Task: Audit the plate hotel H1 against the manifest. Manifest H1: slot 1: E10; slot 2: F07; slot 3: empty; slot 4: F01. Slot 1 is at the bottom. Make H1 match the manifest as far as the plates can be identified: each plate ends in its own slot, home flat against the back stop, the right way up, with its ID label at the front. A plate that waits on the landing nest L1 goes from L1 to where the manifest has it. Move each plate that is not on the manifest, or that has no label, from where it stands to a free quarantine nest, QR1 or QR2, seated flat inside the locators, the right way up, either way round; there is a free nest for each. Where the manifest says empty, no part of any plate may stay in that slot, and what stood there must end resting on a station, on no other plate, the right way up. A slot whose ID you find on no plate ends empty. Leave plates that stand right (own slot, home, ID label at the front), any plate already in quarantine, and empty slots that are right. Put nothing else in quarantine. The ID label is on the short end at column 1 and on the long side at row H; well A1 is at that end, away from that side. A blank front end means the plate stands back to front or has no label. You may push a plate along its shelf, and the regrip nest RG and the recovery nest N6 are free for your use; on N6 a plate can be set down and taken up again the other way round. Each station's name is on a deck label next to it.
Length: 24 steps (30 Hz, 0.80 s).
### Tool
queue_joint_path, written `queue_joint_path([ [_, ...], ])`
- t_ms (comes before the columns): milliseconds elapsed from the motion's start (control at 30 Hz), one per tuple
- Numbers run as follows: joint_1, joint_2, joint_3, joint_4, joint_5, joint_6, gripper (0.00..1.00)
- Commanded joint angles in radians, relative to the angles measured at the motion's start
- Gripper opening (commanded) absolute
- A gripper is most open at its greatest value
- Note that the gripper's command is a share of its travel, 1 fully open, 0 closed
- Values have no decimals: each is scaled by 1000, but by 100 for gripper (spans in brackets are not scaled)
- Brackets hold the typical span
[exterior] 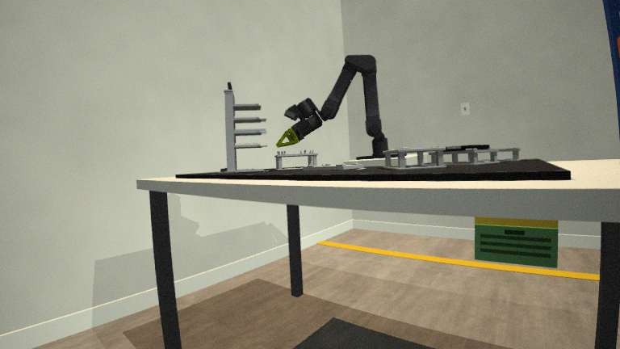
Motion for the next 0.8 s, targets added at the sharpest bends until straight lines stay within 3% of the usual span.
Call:
queue_joint_path([
  [0,7,5,20,4,8,5,100],
  [767,41,87,112,1,38,23,100],
])
